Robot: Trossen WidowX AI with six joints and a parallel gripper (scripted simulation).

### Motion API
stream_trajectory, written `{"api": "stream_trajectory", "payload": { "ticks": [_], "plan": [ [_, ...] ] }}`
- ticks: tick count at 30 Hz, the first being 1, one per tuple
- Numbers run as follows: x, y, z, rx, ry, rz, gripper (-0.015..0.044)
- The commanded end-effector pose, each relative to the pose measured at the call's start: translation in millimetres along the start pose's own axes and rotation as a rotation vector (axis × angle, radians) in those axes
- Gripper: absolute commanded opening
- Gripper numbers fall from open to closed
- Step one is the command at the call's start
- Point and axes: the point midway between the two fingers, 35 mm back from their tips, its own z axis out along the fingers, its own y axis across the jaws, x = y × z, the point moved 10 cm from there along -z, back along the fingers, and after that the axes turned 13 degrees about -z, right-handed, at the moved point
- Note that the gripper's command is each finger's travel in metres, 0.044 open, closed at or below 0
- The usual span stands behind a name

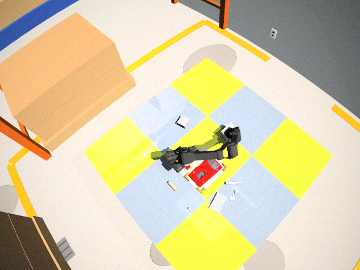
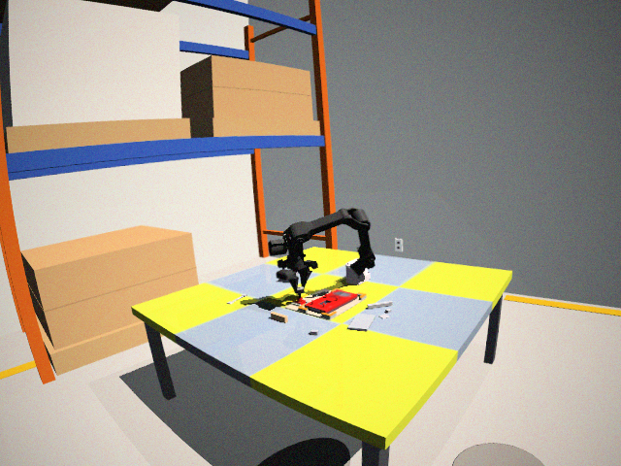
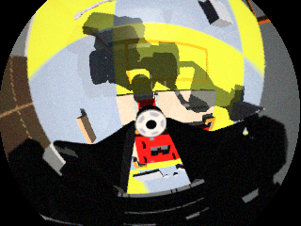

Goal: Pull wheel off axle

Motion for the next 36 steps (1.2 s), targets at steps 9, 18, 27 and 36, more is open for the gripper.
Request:
{"api": "stream_trajectory", "payload": {
  "ticks": [9, 18, 27, 36],
  "plan": [
    [-1, 0, -7, -0.005, -0.005, -0.003, 0.0],
    [-1, 0, -9, -0.006, -0.005, -0.003, 0.0],
    [0, 0, -13, -0.006, -0.005, -0.002, 0.0],
    [2, -1, -43, -0.006, -0.006, -0.002, 0.0]
  ]
}}
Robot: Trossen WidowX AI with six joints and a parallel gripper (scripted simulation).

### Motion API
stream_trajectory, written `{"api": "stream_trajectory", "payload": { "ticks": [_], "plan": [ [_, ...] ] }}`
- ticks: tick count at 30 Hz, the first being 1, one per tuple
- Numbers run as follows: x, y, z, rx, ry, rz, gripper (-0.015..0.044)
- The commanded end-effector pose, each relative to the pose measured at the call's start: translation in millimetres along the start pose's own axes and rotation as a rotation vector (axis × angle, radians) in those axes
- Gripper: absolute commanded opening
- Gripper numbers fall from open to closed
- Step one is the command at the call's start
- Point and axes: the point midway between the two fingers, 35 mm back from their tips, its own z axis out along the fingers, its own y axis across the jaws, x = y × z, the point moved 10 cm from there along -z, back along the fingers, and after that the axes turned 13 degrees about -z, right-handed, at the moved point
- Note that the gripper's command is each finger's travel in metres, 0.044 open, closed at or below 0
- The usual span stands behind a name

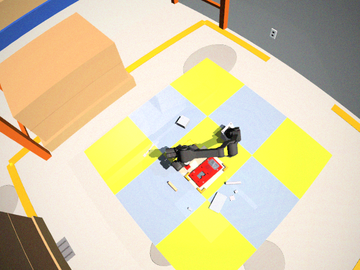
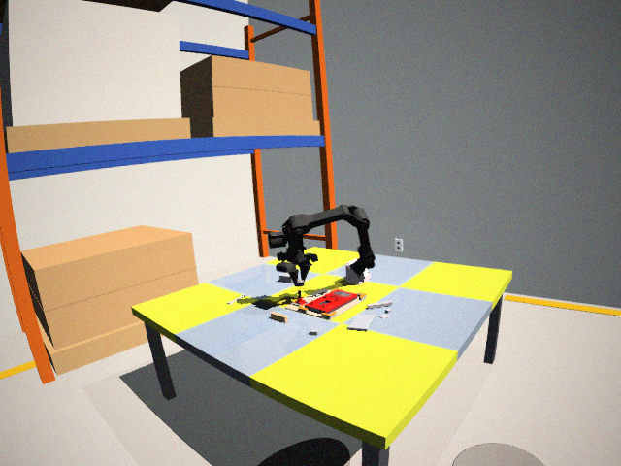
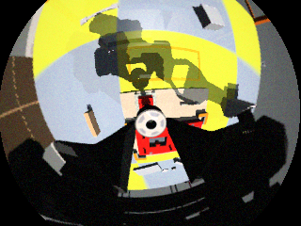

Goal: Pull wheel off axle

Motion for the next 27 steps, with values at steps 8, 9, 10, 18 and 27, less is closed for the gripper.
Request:
{"api": "stream_trajectory", "payload": {
  "ticks": [8, 9, 10, 18, 27],
  "plan": [
    [-25, -21, -12, -0.004, -0.011, 0.001, 0.0],
    [-31, -25, -13, -0.004, -0.012, 0.001, 0.0],
    [-36, -30, -13, -0.004, -0.013, 0.001, 0.0],
    [-75, -72, -18, -0.004, -0.015, -0.002, 0.0],
    [-82, -80, -9, -0.004, -0.014, -0.003, 0.0]
  ]
}}
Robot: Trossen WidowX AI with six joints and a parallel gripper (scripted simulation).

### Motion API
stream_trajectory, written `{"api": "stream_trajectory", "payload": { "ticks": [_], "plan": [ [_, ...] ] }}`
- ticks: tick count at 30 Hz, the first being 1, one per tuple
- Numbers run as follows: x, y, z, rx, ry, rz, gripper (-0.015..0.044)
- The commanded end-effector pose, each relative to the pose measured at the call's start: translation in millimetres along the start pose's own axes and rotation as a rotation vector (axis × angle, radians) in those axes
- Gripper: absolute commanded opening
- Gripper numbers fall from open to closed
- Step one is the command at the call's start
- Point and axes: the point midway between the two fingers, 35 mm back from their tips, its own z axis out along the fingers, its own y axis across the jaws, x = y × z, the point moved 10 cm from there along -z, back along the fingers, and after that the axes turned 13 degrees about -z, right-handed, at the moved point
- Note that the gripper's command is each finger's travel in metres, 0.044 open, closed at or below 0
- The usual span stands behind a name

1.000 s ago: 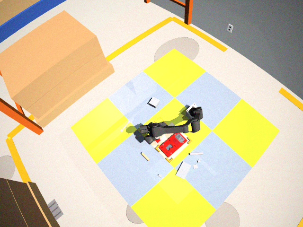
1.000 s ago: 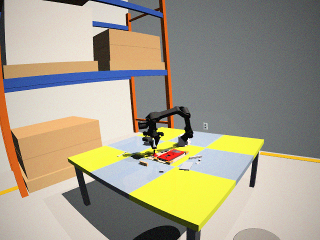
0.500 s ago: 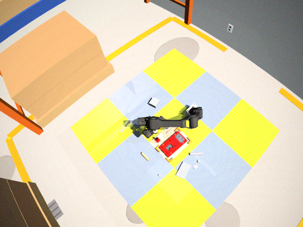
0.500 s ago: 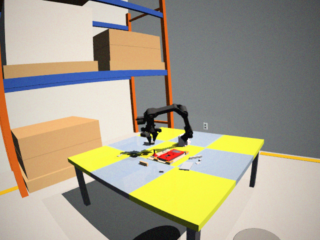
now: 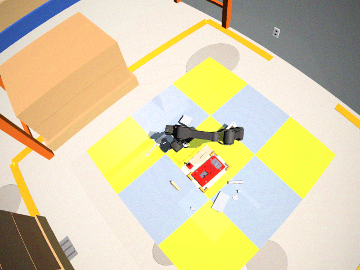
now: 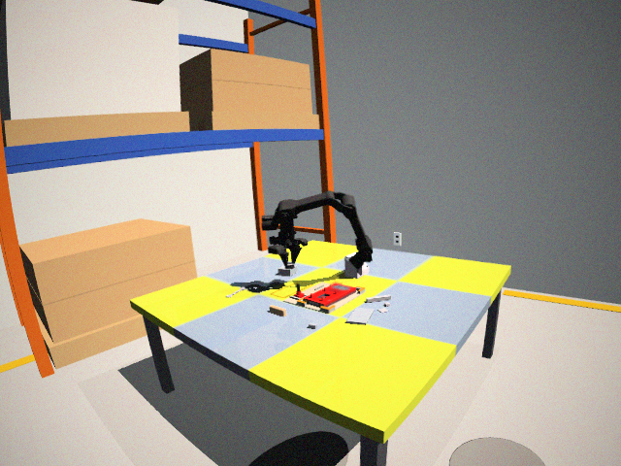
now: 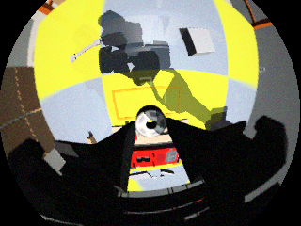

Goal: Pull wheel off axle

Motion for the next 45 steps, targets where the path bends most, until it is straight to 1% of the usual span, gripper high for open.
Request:
{"api": "stream_trajectory", "payload": {
  "ticks": [1, 9, 21, 25, 36, 37, 42, 45],
  "plan": [
    [0, -1, 10, 0.006, 0.003, -0.004, 0.0],
    [-1, 0, 31, 0.006, 0.003, -0.004, 0.0],
    [0, -1, 98, 0.005, 0.006, -0.005, 0.0],
    [1, -2, 102, 0.005, 0.006, -0.005, 0.0],
    [0, 0, 96, 0.012, 0.006, -0.009, 0.0289],
    [0, 0, 91, 0.012, 0.006, -0.009, 0.03],
    [0, -1, 45, 0.007, 0.004, -0.005, 0.03],
    [0, -1, 38, 0.006, 0.004, -0.005, 0.03]
  ]
}}
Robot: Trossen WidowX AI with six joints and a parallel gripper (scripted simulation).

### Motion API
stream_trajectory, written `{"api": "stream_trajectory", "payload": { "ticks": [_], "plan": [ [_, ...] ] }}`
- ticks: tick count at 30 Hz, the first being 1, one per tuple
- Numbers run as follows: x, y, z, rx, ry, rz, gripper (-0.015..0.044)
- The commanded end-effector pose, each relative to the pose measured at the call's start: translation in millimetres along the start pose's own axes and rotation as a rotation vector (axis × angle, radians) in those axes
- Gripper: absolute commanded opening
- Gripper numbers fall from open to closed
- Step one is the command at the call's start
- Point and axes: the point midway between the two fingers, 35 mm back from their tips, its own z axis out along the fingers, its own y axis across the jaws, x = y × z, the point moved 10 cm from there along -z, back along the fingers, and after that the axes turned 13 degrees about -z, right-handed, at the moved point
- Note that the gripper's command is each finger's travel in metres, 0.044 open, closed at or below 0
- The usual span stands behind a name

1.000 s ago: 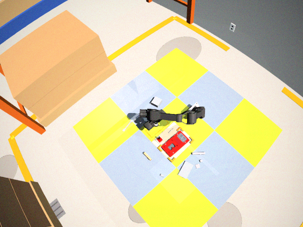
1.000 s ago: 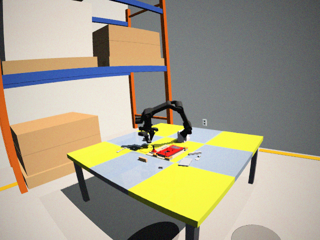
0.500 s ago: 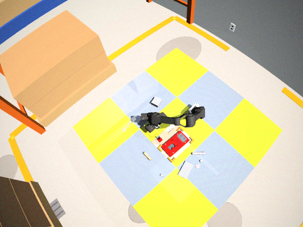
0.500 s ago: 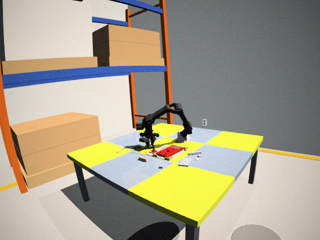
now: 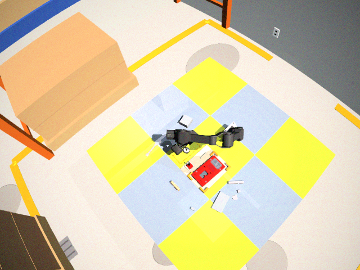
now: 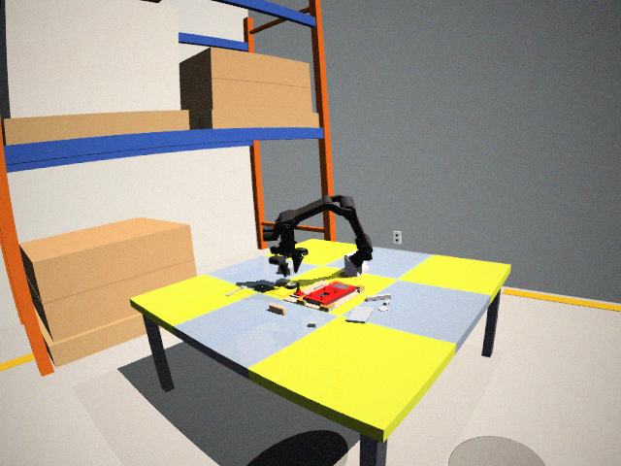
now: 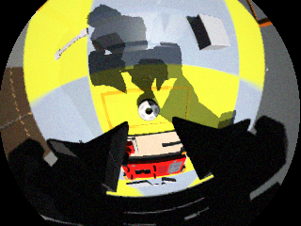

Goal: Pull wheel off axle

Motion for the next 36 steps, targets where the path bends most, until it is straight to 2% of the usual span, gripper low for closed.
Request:
{"api": "stream_trajectory", "payload": {
  "ticks": [1, 3, 6, 7, 11, 36],
  "plan": [
    [1, 1, -12, 0.0, -0.006, -0.007, 0.03],
    [4, -7, -12, -0.005, -0.007, -0.001, 0.0352],
    [25, -36, -35, -0.001, -0.009, -0.001, 0.0431],
    [33, -46, -43, 0.001, -0.008, -0.001, 0.044],
    [53, -72, -57, 0.004, -0.005, -0.003, 0.044],
    [53, -72, -57, 0.004, -0.005, -0.003, 0.044]
  ]
}}
